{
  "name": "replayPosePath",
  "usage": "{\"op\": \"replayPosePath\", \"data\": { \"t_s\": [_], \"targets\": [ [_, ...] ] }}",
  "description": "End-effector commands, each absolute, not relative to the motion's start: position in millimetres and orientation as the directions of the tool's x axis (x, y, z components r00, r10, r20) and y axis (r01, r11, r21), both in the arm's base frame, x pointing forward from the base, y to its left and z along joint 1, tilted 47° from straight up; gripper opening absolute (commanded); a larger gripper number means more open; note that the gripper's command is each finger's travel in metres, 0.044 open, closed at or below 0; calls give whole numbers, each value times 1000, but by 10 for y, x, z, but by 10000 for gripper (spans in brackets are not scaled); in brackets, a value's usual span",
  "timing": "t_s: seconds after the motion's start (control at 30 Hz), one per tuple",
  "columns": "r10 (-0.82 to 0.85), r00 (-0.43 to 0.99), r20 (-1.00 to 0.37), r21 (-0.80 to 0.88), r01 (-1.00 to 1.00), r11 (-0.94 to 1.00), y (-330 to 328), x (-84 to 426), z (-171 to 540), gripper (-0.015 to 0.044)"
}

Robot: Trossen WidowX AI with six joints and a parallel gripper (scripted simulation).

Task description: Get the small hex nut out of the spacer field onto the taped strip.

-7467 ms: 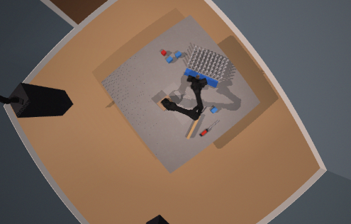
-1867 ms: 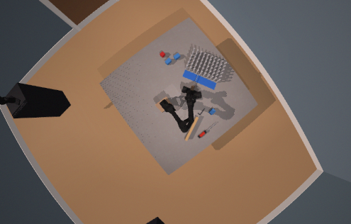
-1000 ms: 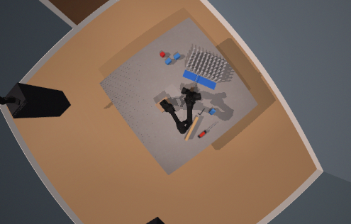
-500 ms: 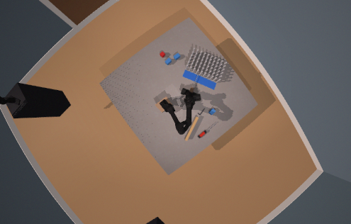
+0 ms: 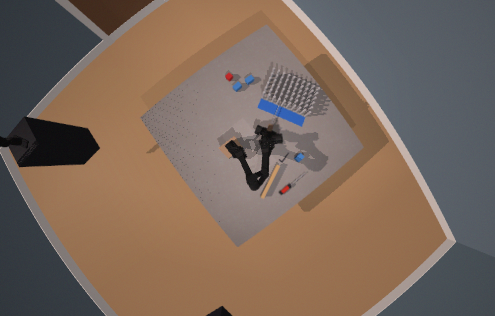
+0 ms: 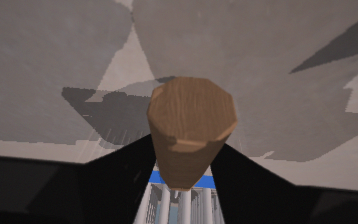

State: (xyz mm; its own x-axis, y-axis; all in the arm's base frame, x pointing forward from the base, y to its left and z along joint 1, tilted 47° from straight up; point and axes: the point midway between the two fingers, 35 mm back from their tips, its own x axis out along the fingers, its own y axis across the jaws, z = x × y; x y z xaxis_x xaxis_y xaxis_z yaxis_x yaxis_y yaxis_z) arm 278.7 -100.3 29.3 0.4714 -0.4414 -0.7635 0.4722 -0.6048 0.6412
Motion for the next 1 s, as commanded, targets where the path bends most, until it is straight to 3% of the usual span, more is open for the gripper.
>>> {"op": "replayPosePath", "data": {
  "t_s": [0.0, 0.97],
  "targets": [
    [-438, 473, -765, 640, 476, -603, -1002, 2770, 301, 0],
    [-438, 473, -765, 640, 476, -603, -1014, 2682, 355, 0]
  ]
}}
